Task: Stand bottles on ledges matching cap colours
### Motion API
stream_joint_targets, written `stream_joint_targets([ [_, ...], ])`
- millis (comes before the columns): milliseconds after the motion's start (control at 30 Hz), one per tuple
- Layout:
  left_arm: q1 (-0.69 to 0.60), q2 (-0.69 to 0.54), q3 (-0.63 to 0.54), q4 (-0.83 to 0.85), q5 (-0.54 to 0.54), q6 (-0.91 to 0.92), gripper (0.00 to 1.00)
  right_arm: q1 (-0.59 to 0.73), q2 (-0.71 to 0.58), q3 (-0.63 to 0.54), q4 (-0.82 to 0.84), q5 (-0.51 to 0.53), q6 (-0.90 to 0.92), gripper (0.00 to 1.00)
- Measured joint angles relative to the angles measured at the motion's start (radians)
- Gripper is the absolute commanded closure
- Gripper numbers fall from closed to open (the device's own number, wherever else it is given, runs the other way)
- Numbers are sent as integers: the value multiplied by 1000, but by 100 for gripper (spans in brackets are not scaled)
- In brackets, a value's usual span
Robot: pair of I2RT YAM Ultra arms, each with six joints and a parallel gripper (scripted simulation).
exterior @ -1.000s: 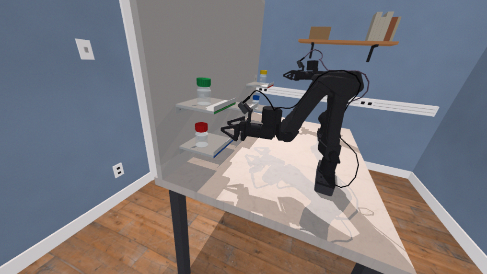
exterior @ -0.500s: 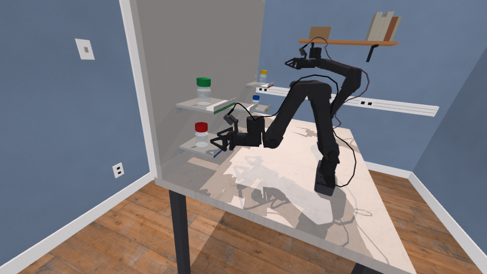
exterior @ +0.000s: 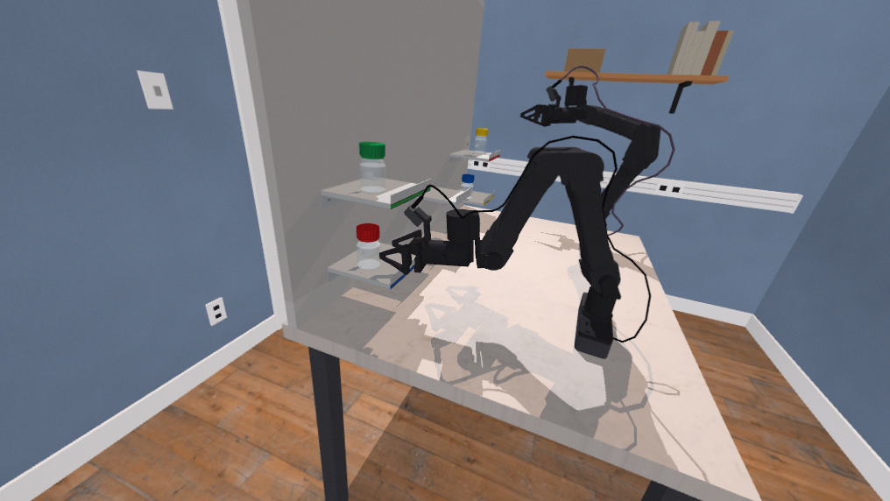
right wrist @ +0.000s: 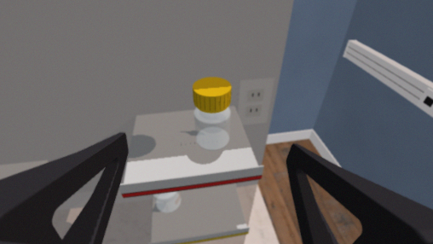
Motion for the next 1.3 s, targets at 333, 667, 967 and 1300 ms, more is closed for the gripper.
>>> stream_joint_targets([
  [333, -10, 39, 66, -27, -7, 0, 19, 0, 0, 0, -2, 0, 0, 0],
  [667, -16, 74, 119, -49, -14, 0, 19, 0, 0, 0, -2, 0, 0, 0],
  [967, -24, 112, 180, -69, -21, 0, 19, 0, 0, 0, -2, 0, 0, 0],
  [1300, -25, 118, 190, -77, -23, 0, 28, 0, 0, 0, -2, 0, 0, 0],
])
